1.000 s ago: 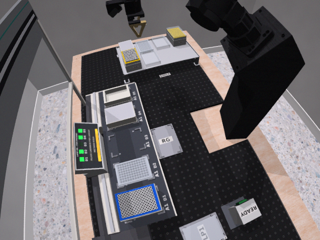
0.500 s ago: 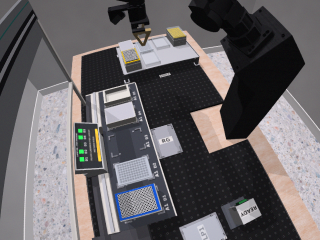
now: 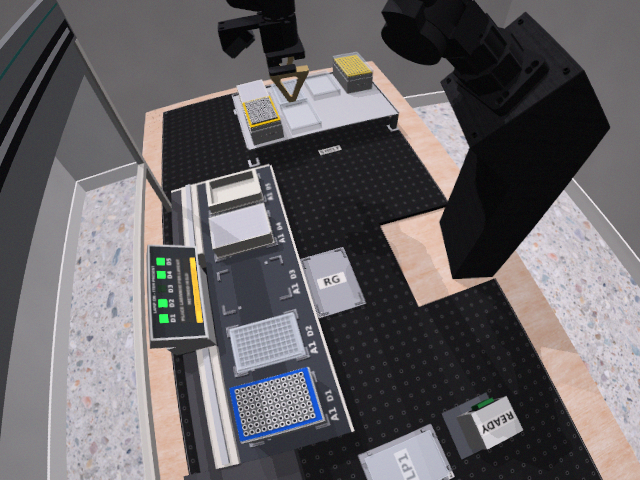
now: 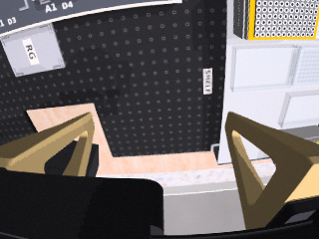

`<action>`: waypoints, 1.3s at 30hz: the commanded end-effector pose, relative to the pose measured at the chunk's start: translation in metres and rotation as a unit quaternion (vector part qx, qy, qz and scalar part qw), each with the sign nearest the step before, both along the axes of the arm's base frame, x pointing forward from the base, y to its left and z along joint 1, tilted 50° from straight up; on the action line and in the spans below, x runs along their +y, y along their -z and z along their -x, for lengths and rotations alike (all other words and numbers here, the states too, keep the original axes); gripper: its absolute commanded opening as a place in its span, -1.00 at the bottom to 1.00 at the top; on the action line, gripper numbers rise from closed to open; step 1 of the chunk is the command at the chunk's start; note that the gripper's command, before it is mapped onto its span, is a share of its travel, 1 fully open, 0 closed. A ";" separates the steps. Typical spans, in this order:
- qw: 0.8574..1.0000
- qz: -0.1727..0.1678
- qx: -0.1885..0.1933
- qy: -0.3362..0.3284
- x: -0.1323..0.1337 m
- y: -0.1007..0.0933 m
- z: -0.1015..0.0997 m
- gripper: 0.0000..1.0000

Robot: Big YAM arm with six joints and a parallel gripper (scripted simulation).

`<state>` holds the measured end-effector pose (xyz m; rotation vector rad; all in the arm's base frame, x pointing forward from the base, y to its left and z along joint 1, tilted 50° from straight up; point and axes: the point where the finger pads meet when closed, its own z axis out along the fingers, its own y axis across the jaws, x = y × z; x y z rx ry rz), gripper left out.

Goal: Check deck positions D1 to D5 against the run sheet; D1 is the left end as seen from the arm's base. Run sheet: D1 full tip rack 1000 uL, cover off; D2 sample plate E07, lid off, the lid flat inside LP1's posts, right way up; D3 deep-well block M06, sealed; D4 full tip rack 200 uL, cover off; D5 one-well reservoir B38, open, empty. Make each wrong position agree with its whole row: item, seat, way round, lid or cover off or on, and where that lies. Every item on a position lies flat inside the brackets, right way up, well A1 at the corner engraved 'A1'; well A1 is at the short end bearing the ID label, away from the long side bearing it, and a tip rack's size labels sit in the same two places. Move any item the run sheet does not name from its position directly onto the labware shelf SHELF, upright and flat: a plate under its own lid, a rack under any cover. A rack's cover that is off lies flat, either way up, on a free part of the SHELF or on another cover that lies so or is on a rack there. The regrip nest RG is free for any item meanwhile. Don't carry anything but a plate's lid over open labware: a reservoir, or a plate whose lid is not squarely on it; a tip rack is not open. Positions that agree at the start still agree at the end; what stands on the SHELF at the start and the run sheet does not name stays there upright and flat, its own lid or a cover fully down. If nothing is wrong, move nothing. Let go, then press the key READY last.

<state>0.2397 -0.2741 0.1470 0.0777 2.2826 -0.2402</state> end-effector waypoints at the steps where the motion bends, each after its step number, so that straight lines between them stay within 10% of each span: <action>1: 1.000 0.012 -0.012 0.000 0.016 -0.009 -0.005 1.00; 39: 0.999 0.031 0.001 -0.027 0.150 0.026 -0.012 1.00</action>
